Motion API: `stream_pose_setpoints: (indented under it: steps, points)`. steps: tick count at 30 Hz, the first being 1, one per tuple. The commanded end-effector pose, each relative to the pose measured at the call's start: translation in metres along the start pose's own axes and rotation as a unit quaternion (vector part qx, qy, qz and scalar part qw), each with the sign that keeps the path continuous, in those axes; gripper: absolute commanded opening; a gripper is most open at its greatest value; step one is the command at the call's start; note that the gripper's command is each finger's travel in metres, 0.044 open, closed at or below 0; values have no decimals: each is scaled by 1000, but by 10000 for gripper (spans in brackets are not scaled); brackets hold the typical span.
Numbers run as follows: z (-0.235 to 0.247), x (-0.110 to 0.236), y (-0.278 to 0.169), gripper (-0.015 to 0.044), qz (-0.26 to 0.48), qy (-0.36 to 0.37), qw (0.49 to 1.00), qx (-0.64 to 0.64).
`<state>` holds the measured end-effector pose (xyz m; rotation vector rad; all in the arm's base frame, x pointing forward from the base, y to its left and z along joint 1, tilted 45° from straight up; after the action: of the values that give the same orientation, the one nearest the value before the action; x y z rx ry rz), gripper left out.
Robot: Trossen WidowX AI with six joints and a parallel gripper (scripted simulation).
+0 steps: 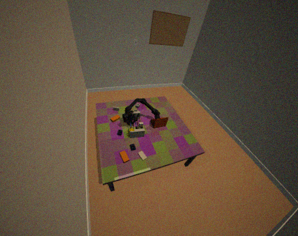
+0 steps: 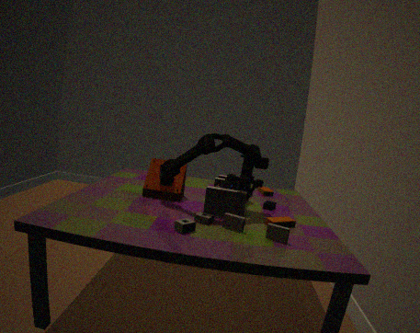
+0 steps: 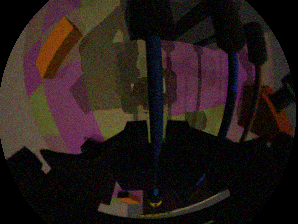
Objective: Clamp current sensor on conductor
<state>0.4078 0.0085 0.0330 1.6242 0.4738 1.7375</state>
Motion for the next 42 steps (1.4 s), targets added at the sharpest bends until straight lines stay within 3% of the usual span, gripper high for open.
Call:
stream_pose_setpoints:
  steps: [1,8,19,42]
  points:
    - [0,0,0,333,0,-1,1000,1]
    - [0,0,0,287,0,-1,1000,1]
    - [0,0,0,0,0,-1,1000,1]
    - [0,0,0,0,0,-1,1000,1]
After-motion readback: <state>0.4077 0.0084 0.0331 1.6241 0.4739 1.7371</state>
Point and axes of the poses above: the point midway between the two fingers, 35 mm back from their tips, its own x axis back along the fingers, its own z axis across the jaws, y = z × x, the point moved 1 cm from there along x, back along the fingers, and after that the axes turned 6 degrees about -x, right-handed, at the moved point
